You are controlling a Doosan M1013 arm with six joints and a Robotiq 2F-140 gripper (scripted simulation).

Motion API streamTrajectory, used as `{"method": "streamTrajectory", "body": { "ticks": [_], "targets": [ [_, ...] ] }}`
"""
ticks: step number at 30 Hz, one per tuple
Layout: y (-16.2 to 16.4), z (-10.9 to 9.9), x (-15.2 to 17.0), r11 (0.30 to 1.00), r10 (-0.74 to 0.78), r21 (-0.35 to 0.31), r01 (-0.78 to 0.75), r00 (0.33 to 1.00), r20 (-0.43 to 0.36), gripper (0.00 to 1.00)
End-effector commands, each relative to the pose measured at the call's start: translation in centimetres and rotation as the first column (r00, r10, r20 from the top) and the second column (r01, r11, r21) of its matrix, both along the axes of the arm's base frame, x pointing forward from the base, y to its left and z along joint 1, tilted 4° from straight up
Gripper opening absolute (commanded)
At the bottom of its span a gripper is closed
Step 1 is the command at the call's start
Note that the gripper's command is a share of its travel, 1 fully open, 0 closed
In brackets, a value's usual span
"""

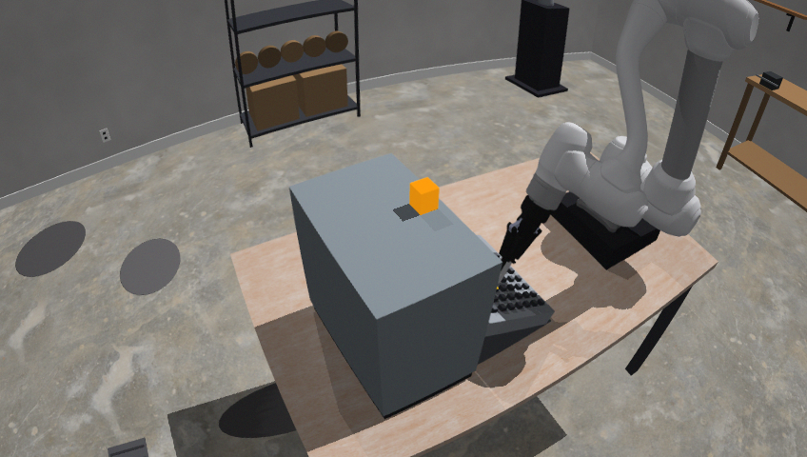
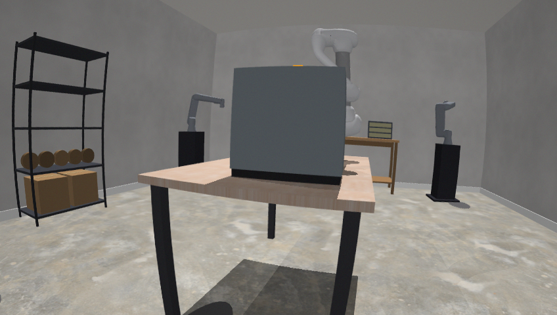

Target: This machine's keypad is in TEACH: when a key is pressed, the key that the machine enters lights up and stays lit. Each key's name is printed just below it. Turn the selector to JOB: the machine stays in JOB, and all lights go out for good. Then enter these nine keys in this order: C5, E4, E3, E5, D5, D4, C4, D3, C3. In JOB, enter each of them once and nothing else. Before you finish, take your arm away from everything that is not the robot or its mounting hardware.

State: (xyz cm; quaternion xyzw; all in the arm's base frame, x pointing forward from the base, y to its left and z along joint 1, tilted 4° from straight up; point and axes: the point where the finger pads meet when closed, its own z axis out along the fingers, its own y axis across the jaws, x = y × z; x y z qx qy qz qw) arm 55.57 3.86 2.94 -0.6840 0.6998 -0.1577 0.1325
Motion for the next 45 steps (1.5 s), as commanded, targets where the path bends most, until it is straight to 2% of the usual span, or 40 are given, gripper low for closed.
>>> {"method": "streamTrajectory", "body": {
  "ticks": [1, 18, 33, 45],
  "targets": [
    [0.0, 0.0, 0.0, 1.0, 0.0, 0.0, 0.0, 1.0, 0.0, 0.0],
    [0.0, 1.0, -0.4, 1.0, 0.0, 0.0, 0.0, 1.0, 0.0, 0.0],
    [0.1, 3.1, -1.4, 1.0, 0.0, 0.0, 0.0, 1.0, 0.0, 0.0],
    [0.1, 3.3, -1.5, 1.0, 0.005, -0.002, -0.005, 1.0, 0.0, 0.0]
  ]
}}
